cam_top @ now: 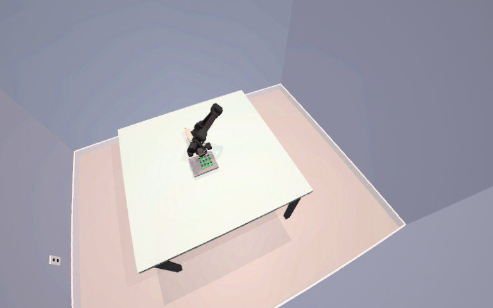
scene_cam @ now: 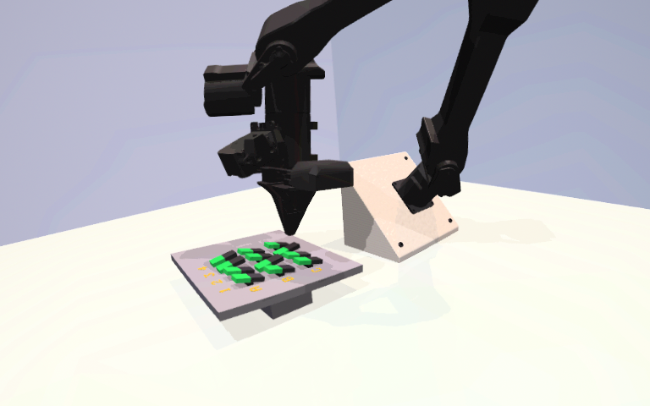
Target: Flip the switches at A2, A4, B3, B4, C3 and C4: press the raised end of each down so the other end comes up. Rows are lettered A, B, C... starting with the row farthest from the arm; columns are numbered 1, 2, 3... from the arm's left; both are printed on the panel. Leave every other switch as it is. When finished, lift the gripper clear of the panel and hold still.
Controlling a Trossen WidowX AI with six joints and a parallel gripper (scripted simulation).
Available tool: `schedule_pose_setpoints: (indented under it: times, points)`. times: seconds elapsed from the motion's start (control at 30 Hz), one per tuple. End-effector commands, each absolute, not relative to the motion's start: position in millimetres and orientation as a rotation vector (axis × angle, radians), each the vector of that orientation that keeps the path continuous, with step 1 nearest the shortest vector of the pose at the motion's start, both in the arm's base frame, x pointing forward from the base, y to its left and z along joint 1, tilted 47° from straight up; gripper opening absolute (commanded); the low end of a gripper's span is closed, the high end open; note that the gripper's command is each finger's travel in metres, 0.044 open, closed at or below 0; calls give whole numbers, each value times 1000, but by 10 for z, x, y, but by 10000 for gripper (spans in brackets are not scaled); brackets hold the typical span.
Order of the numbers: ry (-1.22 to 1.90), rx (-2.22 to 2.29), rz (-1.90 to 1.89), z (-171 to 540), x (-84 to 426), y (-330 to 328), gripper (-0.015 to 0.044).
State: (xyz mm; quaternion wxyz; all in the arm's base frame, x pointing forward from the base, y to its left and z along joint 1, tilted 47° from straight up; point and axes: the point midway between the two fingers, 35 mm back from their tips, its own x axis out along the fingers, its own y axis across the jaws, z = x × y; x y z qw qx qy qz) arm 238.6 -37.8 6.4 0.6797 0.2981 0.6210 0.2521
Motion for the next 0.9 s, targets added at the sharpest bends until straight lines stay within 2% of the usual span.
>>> schedule_pose_setpoints:
  times: [0.0, 0.87]
  points:
    - [1396, 680, 569, 18, 2379, -314, 0]
    - [1396, 680, 569, -12, 2382, -282, 0]
